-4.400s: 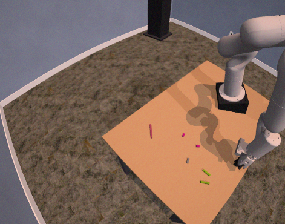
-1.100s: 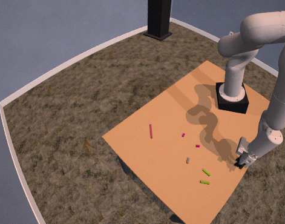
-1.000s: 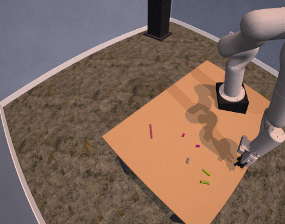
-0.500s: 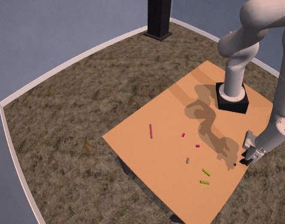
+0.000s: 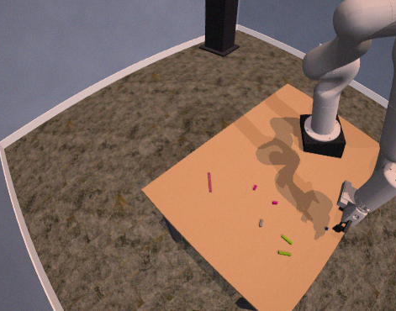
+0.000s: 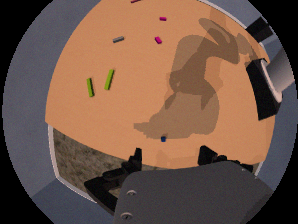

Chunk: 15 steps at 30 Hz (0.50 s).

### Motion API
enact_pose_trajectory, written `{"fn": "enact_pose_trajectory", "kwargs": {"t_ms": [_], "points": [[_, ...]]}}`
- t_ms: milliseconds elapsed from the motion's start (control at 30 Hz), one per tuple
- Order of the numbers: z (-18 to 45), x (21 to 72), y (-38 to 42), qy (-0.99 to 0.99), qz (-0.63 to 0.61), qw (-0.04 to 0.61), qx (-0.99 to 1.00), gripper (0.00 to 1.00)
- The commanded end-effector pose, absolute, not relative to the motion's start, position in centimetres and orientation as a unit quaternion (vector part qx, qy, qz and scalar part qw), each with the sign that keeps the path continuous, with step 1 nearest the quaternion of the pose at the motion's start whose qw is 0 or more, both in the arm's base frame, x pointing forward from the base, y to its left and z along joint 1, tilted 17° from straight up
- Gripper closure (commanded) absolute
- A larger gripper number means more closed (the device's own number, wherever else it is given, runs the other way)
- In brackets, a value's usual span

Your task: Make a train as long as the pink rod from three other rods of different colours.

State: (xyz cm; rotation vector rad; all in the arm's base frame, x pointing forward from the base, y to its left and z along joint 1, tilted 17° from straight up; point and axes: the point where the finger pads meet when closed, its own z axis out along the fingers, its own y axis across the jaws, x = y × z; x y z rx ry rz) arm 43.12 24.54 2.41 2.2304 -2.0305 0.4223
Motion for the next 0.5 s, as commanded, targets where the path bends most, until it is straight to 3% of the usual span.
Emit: {"fn": "enact_pose_trajectory", "kwargs": {"t_ms": [0, 467], "points": [[2.48, 43.18, 24.61, -0.666, 0.139, 0.047, 0.731, 0.00], [2.72, 44.09, 23.74, -0.634, 0.135, 0.053, 0.760, 0.00]]}}
